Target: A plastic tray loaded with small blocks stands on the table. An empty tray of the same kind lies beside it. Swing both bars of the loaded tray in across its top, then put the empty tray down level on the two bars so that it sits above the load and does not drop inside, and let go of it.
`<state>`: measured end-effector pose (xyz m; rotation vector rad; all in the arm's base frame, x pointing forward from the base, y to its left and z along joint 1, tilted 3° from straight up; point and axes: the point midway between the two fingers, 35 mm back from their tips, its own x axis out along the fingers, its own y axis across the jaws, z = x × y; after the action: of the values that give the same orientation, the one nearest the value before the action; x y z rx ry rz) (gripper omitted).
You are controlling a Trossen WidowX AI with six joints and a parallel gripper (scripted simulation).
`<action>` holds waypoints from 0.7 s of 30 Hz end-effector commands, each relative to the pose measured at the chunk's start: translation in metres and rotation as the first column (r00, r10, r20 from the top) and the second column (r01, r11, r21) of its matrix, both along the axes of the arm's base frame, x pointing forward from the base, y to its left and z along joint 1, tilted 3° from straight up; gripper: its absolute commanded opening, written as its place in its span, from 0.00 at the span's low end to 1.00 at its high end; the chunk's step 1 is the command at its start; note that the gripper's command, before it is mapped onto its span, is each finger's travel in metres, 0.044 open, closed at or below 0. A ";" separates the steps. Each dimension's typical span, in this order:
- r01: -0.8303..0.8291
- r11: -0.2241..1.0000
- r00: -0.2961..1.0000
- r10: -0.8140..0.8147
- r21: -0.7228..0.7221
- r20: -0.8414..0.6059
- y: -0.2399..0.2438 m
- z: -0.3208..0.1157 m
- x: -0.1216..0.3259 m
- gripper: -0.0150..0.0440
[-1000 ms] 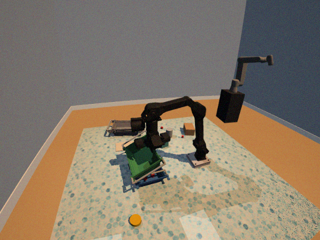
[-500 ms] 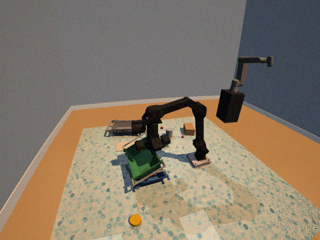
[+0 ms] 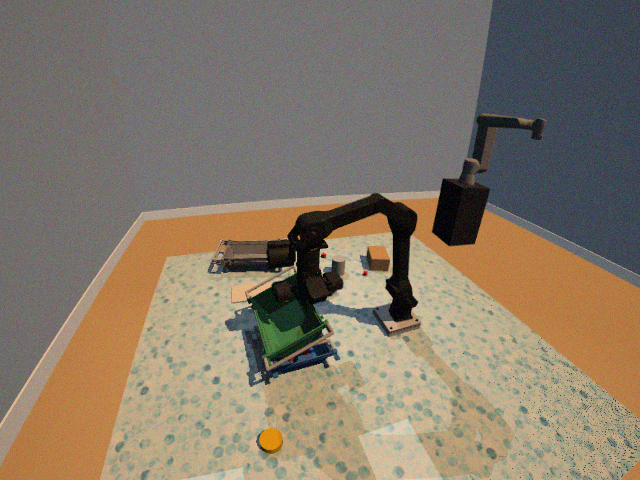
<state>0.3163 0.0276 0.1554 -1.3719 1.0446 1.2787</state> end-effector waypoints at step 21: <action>0.002 1.000 1.000 -0.002 -0.001 -0.005 -0.002 -0.017 -0.011 0.25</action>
<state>0.3101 0.0267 0.1445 -1.3758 1.0356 1.2681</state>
